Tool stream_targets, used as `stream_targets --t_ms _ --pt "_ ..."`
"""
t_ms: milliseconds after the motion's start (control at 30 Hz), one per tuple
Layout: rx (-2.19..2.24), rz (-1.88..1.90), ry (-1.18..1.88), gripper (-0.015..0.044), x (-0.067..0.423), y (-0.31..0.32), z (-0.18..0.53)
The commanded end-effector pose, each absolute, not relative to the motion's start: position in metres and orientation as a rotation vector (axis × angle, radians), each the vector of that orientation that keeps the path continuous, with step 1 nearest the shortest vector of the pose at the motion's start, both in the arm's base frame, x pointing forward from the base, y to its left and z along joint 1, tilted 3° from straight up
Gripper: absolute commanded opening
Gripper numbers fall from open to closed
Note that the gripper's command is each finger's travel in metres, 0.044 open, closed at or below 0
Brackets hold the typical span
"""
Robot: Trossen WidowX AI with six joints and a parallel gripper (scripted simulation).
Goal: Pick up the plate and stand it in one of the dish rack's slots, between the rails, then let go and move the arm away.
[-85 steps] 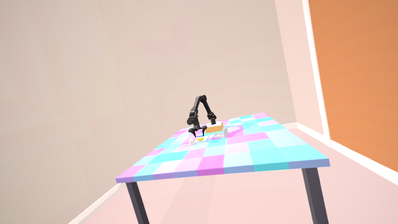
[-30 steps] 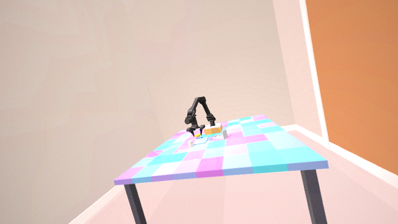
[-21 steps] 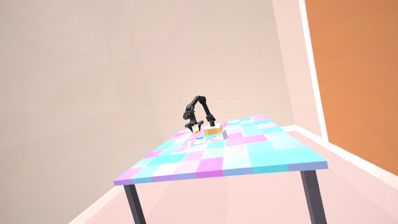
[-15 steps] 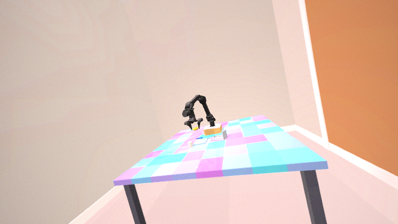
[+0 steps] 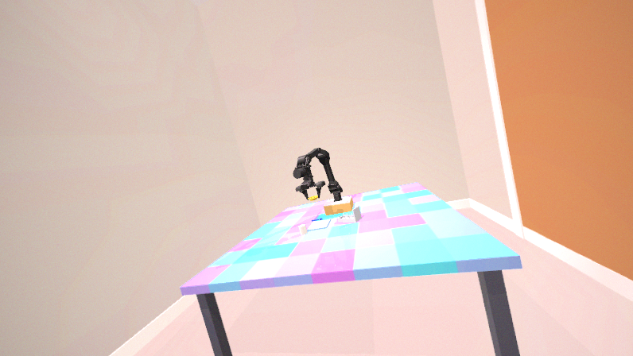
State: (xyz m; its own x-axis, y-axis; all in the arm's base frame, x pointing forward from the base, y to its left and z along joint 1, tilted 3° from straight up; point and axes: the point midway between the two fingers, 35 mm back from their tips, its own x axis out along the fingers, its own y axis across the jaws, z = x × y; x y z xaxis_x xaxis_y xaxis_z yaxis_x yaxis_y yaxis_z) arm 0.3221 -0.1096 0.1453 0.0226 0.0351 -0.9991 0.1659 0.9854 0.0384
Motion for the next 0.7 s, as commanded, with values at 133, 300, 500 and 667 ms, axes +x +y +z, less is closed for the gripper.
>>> stream_targets --t_ms 133,300,500,667 --pt "0.375 -0.302 1.532 0.0 0.275 -0.032 0.148" --pt "0.445 -0.368 1.523 0.0 0.257 -0.013 0.145" --pt "0.445 -0.368 1.523 0.0 0.257 -0.013 0.145" --pt "0.422 -0.3 1.553 0.0 0.257 -0.012 0.139"
